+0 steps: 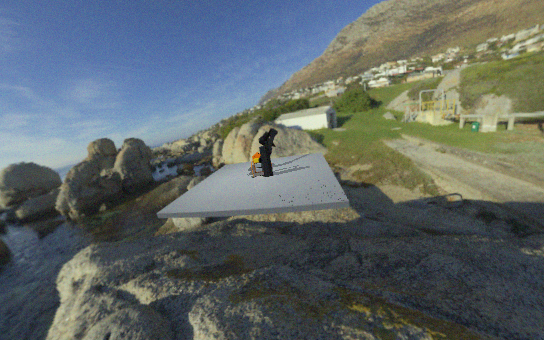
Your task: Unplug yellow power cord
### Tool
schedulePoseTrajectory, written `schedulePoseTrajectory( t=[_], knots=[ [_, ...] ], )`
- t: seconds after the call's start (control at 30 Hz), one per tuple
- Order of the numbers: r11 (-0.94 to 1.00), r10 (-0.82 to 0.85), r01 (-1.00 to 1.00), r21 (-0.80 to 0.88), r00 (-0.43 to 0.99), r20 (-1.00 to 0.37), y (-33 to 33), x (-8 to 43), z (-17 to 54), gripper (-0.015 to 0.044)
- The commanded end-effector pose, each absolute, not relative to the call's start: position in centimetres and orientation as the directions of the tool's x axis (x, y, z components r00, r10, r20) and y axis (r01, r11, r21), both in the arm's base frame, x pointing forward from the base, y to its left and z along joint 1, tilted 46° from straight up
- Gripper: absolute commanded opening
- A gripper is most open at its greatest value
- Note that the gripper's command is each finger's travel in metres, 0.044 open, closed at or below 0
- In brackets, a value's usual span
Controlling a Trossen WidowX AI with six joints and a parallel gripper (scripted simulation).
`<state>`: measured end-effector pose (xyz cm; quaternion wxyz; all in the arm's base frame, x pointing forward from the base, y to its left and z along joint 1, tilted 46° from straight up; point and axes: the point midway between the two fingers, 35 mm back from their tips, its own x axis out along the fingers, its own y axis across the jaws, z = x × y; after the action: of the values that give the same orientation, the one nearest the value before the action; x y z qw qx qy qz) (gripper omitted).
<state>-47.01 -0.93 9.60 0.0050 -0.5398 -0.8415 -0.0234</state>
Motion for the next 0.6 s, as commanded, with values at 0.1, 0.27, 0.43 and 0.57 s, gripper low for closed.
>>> schedulePoseTrajectory(
  t=[0.1,0.27,0.43,0.57],
  knots=[
    [0.507,0.849,0.837,0.203,-0.526,0.05,-4.0,-47.8,9.3,0.0295],
    [0.633,0.67,0.6,0.488,-0.741,0.043,-12.2,-48.6,9.1,0.0164],
    [0.631,0.459,0.322,0.706,-0.888,-0.004,-20.1,-47.8,8.3,0.016],
    [0.546,0.277,0.1,0.832,-0.958,-0.066,-26.1,-46.0,7.4,0.016]
  ],
)
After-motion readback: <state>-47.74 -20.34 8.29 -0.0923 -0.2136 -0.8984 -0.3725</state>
